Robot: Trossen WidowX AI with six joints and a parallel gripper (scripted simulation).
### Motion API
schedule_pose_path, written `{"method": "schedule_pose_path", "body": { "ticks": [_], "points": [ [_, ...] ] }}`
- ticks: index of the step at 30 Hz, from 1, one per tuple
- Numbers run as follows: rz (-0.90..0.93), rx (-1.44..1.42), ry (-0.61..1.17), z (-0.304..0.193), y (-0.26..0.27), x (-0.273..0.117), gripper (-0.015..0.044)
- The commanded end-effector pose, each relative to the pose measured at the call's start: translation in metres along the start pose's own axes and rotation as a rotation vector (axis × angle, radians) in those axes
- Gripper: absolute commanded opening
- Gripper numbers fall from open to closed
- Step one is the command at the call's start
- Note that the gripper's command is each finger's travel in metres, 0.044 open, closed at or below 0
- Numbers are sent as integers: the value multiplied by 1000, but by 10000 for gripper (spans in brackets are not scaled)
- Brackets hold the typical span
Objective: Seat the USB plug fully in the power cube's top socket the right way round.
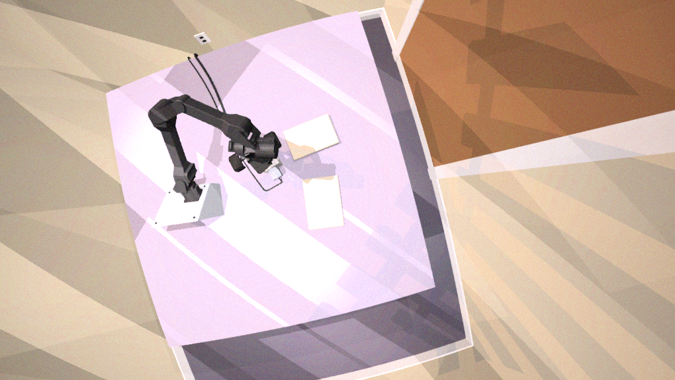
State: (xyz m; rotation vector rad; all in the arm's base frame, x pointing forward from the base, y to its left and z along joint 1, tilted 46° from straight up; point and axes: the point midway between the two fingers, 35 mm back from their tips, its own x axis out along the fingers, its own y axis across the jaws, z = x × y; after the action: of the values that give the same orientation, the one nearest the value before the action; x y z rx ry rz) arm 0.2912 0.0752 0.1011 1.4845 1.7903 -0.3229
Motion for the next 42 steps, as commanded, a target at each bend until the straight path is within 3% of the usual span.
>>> {"method": "schedule_pose_path", "body": {
  "ticks": [1,42],
  "points": [
    [-2,0,8,-1,-1,1,0],
    [-3,3,43,-3,-1,6,0]
  ]
}}
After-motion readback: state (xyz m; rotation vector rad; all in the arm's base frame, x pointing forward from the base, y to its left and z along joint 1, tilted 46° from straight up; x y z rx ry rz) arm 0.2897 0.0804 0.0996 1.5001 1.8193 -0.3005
